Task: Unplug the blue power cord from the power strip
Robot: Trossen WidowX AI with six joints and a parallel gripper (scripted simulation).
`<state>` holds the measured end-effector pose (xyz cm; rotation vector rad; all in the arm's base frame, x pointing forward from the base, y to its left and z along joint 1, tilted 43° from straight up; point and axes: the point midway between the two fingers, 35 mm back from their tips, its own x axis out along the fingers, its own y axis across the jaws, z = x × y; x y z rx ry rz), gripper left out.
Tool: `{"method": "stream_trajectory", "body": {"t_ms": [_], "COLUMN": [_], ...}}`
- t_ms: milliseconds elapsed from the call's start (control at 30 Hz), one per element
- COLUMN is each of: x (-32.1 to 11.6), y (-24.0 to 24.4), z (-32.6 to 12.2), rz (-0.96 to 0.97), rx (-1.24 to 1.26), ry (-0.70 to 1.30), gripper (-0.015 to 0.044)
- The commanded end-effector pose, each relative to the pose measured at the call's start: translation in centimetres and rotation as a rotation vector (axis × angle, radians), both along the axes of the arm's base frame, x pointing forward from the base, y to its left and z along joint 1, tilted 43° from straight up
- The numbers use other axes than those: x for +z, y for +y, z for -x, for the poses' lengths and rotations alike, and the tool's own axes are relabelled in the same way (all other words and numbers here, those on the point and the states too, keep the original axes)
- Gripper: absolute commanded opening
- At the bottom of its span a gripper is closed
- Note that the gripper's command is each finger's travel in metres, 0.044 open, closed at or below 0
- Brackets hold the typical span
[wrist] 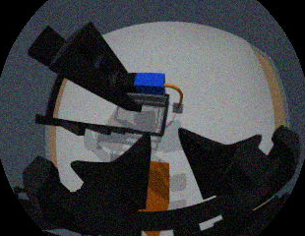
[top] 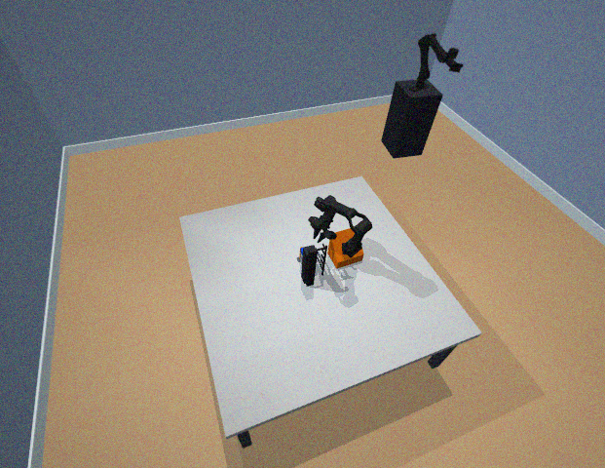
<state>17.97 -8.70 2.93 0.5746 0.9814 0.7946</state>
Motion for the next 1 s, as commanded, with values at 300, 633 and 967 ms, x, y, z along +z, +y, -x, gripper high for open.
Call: {"method": "stream_trajectory", "body": {"t_ms": [300,633,967], "x": [-1.3,-1.4,-1.4], "y": [0.1,1.2,1.6], "z": [-6.0,-8.5,-9.2], "rz": [-0.008,0.011,0.006], "rx": [-0.445,-0.791,-0.947], "ry": [1.058,1.459,1.598], "gripper": [0.016,0.016,0.016]}}
